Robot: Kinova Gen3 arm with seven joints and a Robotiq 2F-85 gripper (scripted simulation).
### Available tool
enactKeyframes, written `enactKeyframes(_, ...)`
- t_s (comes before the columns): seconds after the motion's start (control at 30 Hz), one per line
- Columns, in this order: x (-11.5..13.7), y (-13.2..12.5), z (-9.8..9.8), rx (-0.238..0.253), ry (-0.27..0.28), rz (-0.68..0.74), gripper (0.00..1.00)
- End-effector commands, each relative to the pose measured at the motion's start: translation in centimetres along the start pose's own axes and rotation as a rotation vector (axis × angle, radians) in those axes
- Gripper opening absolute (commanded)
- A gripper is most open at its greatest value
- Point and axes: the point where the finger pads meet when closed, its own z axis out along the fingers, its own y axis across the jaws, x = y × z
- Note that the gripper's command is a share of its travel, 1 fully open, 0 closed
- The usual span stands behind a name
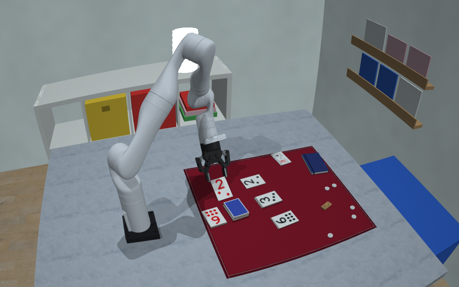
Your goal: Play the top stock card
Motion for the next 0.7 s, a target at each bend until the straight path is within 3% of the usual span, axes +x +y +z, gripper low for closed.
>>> enactKeyframes(0.0, 1.29, -0.44, -0.18, 0.002, -0.046, 0.029, 0.71)
enactKeyframes(0.1, 1.28, -0.44, -0.16, 0.002, -0.065, 0.029, 0.71)
enactKeyframes(0.6, 1.09, -0.44, 0.29, 0.005, -0.355, 0.028, 0.71)
enactKeyframes(0.67, 1.09, -0.44, 0.29, 0.005, -0.355, 0.028, 0.71)
